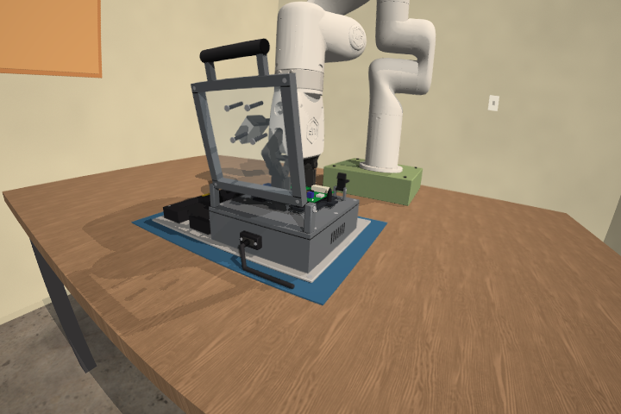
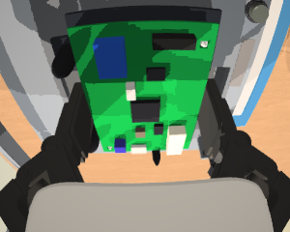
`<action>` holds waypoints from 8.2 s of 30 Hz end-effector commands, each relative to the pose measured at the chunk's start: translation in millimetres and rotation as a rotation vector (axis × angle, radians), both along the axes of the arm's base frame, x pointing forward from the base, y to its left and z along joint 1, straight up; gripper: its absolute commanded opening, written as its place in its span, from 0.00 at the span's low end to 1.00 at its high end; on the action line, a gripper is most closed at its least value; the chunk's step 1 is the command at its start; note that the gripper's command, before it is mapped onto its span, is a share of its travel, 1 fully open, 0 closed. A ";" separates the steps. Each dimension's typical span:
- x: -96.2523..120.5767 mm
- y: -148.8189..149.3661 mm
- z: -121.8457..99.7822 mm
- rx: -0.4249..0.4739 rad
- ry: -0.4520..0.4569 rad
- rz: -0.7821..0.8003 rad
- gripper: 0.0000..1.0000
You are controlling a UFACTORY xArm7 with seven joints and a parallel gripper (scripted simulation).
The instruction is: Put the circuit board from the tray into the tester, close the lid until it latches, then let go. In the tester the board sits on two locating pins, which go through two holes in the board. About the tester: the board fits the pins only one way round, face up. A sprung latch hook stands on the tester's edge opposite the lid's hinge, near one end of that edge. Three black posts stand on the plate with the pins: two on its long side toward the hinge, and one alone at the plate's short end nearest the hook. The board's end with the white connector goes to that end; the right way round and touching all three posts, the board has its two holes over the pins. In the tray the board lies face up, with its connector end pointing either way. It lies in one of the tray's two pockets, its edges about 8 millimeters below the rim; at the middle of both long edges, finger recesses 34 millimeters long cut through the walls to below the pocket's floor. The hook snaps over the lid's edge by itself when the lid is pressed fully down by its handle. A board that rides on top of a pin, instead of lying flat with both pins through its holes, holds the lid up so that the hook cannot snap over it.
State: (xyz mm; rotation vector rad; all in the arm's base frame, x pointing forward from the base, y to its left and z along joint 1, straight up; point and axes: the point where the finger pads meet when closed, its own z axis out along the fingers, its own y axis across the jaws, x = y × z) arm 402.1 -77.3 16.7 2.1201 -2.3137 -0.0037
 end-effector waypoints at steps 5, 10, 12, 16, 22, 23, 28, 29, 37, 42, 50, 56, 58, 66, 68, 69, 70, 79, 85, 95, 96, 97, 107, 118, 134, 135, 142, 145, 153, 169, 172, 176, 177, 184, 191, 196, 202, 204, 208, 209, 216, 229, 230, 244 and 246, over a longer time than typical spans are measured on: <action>2.1 -0.3 -0.5 -0.001 -0.005 0.000 0.79; 2.1 -0.3 -1.3 -0.001 -0.005 0.000 0.79; 2.1 -0.3 -1.4 -0.001 -0.005 0.000 0.79; 2.1 -0.3 -1.4 -0.001 -0.005 0.000 0.79; 2.1 -0.3 -1.4 -0.001 -0.005 0.000 1.00; 2.1 -0.3 -1.4 -0.001 -0.005 0.000 1.00; 2.1 -0.3 -1.4 -0.001 -0.005 0.000 1.00; 2.1 -0.3 -1.4 -0.001 -0.005 0.000 1.00; 2.1 -0.3 -1.4 -0.001 -0.005 0.000 1.00; 2.1 -0.3 -1.4 -0.001 -0.005 0.000 1.00; 2.1 -0.3 -1.4 -0.001 -0.005 0.000 1.00; 2.1 -0.3 -1.4 -0.001 -0.005 0.000 1.00; 2.1 -0.3 -1.4 -0.001 -0.005 0.000 1.00; 2.1 -0.3 0.6 -0.001 -0.005 0.000 1.00; 2.1 -0.2 2.3 -0.001 -0.005 0.000 1.00; 2.1 -0.3 3.4 -0.001 -0.005 0.000 1.00; 2.1 -0.2 4.7 -0.001 -0.005 0.000 1.00; 2.1 -0.2 24.3 -0.001 -0.005 0.000 1.00; 2.1 -0.2 37.4 -0.001 -0.005 0.000 1.00; 2.0 -0.1 83.7 -0.001 -0.005 0.000 1.00; 2.0 -0.1 90.1 -0.001 -0.005 0.000 1.00; 2.0 -0.1 96.8 -0.001 -0.005 0.000 1.00; 1.9 -0.1 148.3 -0.001 -0.005 0.000 1.00; 1.9 0.0 197.0 -0.001 -0.005 0.000 1.00; 1.8 0.0 234.0 -0.001 -0.005 0.000 1.00; 1.8 0.0 234.7 -0.001 -0.005 0.000 1.00; 1.8 0.0 236.0 -0.001 -0.005 0.000 0.51; 1.8 0.0 236.0 -0.001 -0.005 0.000 0.51; 1.8 0.0 236.0 -0.001 -0.005 0.000 0.51; 33.9 -2.7 236.1 -0.001 -0.005 0.000 0.51; 49.5 -4.1 236.1 -0.001 -0.005 0.000 0.51; 72.4 -6.1 236.1 -0.001 -0.005 0.000 0.51; 78.3 -6.6 236.1 -0.001 -0.005 0.000 0.51; 107.0 -9.1 236.2 -0.001 -0.005 0.000 0.51; 136.0 -11.6 236.2 -0.001 -0.005 0.000 0.51; 144.7 -12.4 236.2 -0.001 -0.005 0.000 0.51; 146.2 -12.5 236.2 -0.001 -0.005 0.000 0.51; 146.2 -12.5 236.2 -0.001 -0.005 0.000 0.51; 146.2 -12.5 236.2 -0.001 -0.005 0.000 0.51; 146.2 -12.5 236.2 -0.001 -0.005 0.000 0.51; 146.2 -12.5 235.9 -0.001 -0.005 0.000 0.51; 146.2 -12.5 235.1 -0.001 -0.005 0.000 0.51; 146.2 -12.5 235.0 -0.001 -0.005 0.000 0.51; 146.2 -12.5 234.3 -0.001 -0.005 0.000 0.51; 146.2 -12.5 234.3 -0.001 -0.005 0.000 0.51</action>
